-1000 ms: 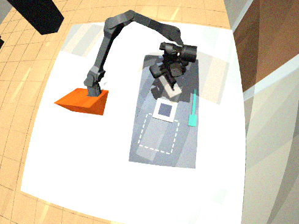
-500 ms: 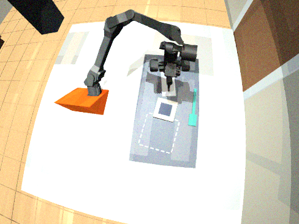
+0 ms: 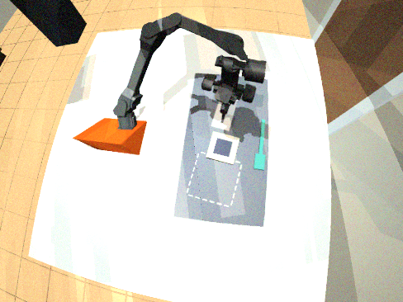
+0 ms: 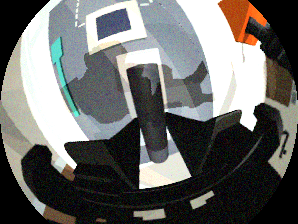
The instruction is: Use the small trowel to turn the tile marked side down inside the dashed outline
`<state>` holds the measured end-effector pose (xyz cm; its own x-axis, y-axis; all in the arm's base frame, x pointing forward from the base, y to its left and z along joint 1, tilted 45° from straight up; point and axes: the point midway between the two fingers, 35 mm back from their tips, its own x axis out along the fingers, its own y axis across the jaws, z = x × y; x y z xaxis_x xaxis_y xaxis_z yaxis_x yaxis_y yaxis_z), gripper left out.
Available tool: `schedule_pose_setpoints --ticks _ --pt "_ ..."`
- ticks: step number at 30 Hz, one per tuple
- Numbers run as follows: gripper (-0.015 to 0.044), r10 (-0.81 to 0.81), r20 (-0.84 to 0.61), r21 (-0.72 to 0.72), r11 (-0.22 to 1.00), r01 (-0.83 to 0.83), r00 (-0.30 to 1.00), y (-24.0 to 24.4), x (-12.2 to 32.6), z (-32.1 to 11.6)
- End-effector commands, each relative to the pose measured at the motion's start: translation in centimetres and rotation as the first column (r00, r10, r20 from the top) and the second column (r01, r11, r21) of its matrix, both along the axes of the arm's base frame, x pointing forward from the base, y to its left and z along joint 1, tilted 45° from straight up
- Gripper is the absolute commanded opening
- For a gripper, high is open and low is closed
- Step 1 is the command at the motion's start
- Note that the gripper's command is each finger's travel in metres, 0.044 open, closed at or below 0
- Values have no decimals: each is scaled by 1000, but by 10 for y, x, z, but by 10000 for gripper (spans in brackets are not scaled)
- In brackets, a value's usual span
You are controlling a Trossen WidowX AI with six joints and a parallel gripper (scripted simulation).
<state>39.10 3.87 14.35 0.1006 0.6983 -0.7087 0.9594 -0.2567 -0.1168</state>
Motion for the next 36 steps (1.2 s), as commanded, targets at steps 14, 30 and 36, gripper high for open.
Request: schedule_pose_setpoints --ticks 14,30,36 --pt "270 -19 -31 9 1000 19 999 2 -2 -1" --pt "270 -19 -32 8 1000 20 999 1 -2 0" --pt "270 -34 -47 8 999 34 998 -30 -6 30"
